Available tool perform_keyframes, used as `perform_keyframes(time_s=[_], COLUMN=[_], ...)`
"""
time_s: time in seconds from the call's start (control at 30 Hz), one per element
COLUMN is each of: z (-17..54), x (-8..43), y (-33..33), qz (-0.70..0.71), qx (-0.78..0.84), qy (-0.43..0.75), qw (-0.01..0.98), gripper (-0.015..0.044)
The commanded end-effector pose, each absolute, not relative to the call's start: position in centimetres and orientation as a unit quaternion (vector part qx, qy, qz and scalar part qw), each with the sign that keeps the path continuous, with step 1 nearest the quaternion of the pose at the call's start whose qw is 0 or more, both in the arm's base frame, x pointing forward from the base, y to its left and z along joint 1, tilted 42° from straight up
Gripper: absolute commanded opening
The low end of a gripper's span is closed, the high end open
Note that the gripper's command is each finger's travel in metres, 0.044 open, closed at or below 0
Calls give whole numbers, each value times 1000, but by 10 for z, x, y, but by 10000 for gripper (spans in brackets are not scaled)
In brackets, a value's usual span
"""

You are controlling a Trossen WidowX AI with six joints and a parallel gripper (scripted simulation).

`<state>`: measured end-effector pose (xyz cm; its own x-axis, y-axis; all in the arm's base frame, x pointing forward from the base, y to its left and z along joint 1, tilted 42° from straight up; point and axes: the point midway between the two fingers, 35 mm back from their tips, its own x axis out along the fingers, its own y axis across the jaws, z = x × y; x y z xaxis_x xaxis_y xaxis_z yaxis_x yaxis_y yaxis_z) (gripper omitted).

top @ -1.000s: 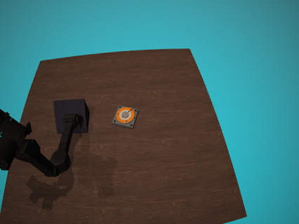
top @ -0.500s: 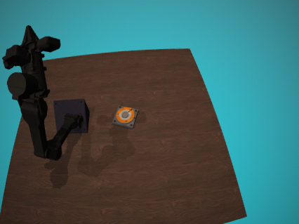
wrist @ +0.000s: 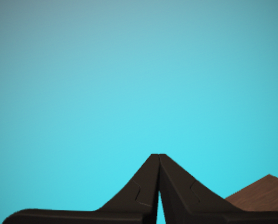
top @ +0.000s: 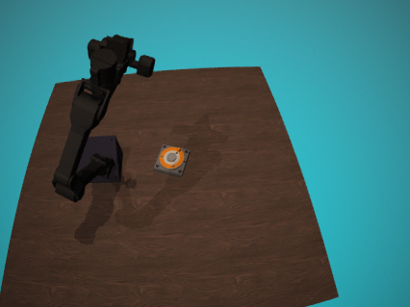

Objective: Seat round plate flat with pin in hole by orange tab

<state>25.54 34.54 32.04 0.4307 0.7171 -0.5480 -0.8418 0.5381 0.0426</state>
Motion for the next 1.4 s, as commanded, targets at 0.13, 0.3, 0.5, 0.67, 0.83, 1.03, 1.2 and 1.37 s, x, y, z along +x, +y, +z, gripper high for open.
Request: perform_keyframes(time_s=[0.13, 0.3, 0.5, 0.67, 0.83, 1.03, 1.2, 1.37], z=[206, 146, 84, 35, 4, 3, -3, -23], x=[318, 338, 345, 335, 316, 316, 316, 314], y=[291, 244, 181, 113, 52, 48, 43, 25], qz=[268, 153, 4, -158, -292, -299, -299, -299], qx=[-117, -126, -136, -156, -192, -194, -194, -194], qy=[442, 525, 605, 658, 681, 681, 681, 681], qw=[848, 828, 785, 719, 644, 640, 640, 640], gripper=[0, 0, 0, 0, 0, 0, 0, 0])
